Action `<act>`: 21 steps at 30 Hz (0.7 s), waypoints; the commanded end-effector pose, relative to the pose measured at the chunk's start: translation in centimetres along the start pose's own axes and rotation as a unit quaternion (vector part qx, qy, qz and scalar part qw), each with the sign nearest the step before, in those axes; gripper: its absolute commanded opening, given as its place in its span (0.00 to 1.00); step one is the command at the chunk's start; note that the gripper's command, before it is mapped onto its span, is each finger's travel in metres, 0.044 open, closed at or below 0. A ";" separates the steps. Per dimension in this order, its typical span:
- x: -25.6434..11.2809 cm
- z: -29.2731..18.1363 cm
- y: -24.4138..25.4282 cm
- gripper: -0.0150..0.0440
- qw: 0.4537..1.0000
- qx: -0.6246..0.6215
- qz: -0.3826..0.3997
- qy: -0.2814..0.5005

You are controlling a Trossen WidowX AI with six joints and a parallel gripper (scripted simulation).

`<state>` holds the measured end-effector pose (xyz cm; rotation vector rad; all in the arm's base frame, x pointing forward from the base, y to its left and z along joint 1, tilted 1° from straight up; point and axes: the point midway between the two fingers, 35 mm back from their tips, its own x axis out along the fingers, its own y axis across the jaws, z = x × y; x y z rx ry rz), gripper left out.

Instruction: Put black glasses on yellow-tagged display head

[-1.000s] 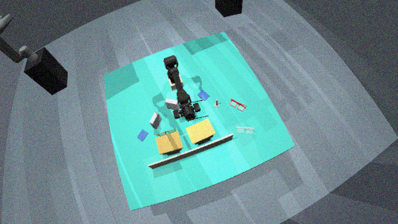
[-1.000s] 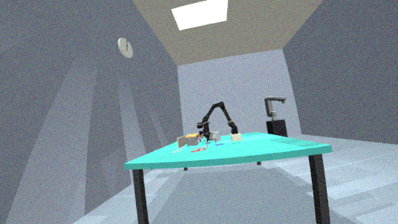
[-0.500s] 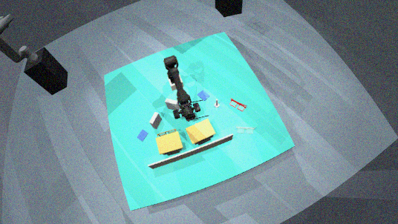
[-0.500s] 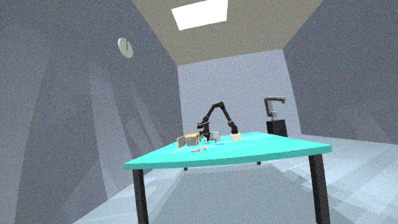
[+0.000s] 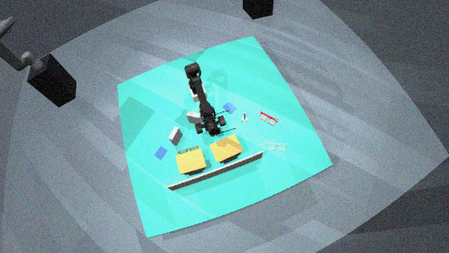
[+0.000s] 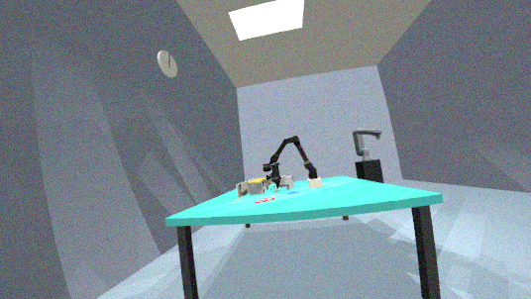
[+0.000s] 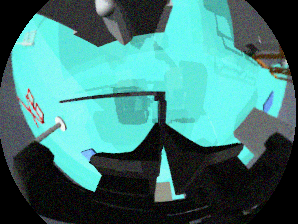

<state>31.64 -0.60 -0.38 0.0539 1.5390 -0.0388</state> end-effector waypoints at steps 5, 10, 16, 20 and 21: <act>-5.2 0.4 0.1 0.25 1.000 -0.001 0.001 -0.007; -8.8 0.0 0.1 0.25 1.000 -0.001 0.001 -0.005; -9.7 -0.3 0.3 0.25 1.000 0.001 0.001 -0.005; -9.9 -0.5 1.1 0.25 1.000 0.024 -0.006 -0.007; -10.0 -0.5 1.4 0.25 0.999 0.034 -0.010 -0.007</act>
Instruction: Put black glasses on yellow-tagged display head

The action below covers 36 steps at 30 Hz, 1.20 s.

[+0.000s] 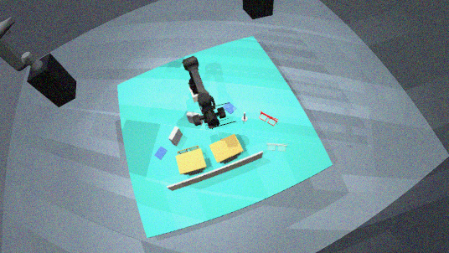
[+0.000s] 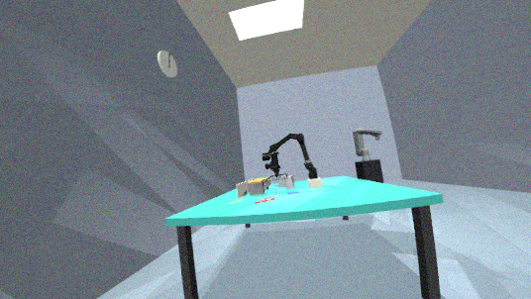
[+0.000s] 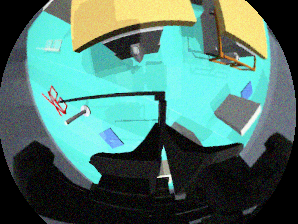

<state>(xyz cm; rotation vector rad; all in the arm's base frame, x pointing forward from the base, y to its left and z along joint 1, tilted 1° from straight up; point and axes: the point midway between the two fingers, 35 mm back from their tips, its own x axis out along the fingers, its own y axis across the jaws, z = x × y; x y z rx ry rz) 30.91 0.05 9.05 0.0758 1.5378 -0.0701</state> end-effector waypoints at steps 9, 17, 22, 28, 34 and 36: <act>-1.3 -0.9 3.6 0.25 0.993 0.109 -0.032 -0.023; -2.0 -1.9 6.0 0.25 0.979 0.190 -0.048 -0.047; -2.4 -2.5 7.5 0.25 0.967 0.240 -0.053 -0.066; -3.0 -3.5 9.1 0.25 0.948 0.299 -0.055 -0.090; -3.6 -4.5 10.7 0.25 0.925 0.357 -0.049 -0.116; -3.8 -4.8 11.3 0.25 0.917 0.376 -0.046 -0.125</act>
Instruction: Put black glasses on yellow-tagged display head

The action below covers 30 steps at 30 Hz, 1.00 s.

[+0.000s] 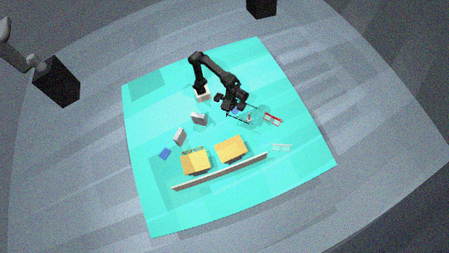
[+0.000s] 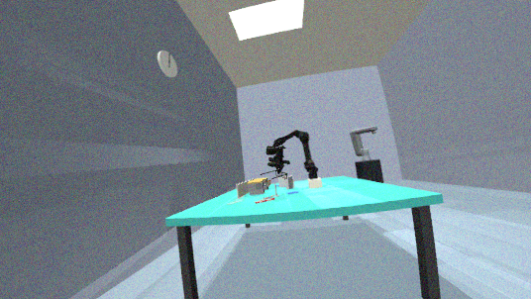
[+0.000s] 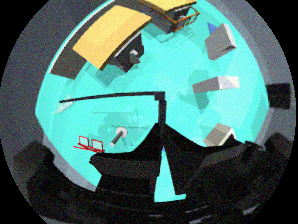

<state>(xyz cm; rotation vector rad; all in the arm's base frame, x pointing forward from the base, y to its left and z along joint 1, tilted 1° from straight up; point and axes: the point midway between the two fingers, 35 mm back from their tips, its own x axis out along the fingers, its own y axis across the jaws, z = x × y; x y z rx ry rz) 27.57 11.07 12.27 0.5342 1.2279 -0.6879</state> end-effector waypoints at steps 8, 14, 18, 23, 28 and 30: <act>-2.1 -2.8 0.5 0.25 0.992 0.117 0.027 -0.037; -3.2 -4.4 0.7 0.25 0.981 0.181 0.049 -0.051; -3.9 -5.5 0.8 0.25 0.971 0.223 0.066 -0.058; -4.8 -6.8 0.8 0.25 0.955 0.275 0.090 -0.063; -5.7 -8.1 0.8 0.25 0.936 0.327 0.116 -0.063; -6.1 -8.7 0.7 0.25 0.927 0.347 0.127 -0.061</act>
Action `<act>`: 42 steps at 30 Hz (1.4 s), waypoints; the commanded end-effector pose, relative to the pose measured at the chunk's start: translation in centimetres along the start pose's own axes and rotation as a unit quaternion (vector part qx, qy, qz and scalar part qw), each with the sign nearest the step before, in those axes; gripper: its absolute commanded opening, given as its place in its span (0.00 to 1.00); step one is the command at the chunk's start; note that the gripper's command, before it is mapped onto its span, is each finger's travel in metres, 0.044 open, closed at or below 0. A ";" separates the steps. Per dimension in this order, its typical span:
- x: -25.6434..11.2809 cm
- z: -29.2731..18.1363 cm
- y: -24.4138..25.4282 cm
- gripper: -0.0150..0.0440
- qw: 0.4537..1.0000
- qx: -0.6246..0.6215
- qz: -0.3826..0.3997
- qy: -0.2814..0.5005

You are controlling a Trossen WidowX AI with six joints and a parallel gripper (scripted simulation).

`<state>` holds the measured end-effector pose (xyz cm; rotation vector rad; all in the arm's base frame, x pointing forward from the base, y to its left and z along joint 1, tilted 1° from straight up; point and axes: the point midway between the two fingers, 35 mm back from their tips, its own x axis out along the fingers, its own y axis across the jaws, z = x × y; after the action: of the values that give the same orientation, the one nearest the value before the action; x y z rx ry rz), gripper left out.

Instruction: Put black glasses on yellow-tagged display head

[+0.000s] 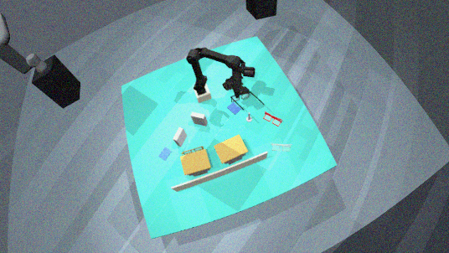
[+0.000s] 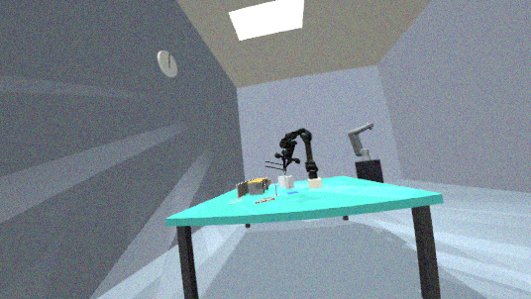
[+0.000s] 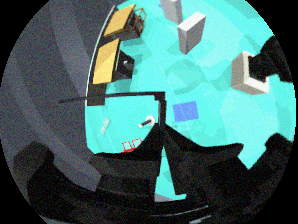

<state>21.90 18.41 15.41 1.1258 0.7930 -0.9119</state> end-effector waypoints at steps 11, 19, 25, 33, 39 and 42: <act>-3.4 -2.1 -1.8 0.25 0.985 0.159 0.065 0.028; -4.0 -2.8 -2.3 0.26 0.979 0.188 0.073 0.038; -4.0 -2.8 -2.3 0.25 0.979 0.188 0.073 0.038; -4.0 -2.8 -2.3 0.25 0.979 0.188 0.073 0.038; -4.0 -2.8 -2.3 0.25 0.979 0.188 0.073 0.038; -4.0 -2.8 -2.3 0.25 0.979 0.188 0.073 0.038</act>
<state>17.95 21.49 17.41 1.5402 0.5973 -0.9203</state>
